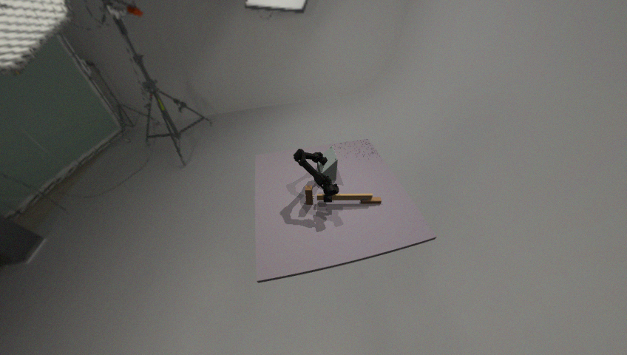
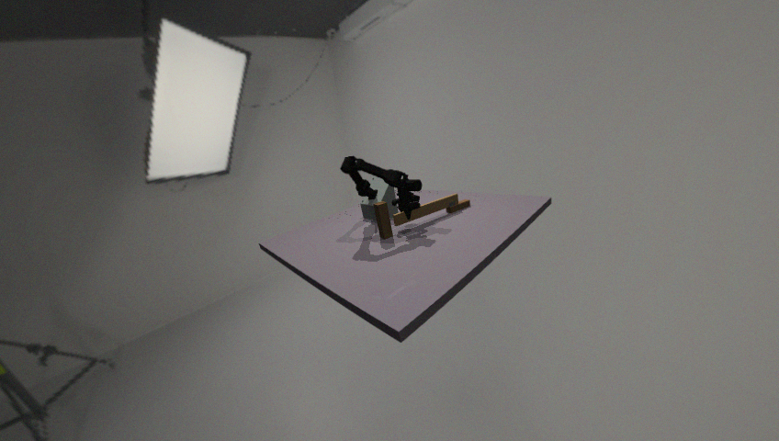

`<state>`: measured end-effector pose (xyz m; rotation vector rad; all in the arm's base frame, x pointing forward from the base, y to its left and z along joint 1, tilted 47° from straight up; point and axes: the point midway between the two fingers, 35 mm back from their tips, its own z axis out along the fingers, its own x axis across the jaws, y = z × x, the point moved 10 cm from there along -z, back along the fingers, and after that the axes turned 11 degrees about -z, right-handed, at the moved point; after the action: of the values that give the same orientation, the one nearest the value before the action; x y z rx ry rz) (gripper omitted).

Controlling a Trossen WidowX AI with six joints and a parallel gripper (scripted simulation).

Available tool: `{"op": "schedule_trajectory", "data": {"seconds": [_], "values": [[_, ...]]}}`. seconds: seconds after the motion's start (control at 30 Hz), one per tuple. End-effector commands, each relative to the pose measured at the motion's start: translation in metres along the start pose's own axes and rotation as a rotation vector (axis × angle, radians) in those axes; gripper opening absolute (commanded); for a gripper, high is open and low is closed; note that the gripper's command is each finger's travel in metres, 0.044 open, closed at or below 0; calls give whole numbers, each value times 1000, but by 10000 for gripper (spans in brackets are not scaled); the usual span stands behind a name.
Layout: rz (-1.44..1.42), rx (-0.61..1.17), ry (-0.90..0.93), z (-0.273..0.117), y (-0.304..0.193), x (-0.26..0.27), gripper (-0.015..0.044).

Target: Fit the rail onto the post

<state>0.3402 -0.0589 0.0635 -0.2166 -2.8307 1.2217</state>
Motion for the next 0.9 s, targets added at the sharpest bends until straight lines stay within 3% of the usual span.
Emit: {"op": "schedule_trajectory", "data": {"seconds": [0.0,0.87], "values": [[0,-3,-5,-3,0,0,0],[0,-3,-5,-2,-4,1,0]]}}
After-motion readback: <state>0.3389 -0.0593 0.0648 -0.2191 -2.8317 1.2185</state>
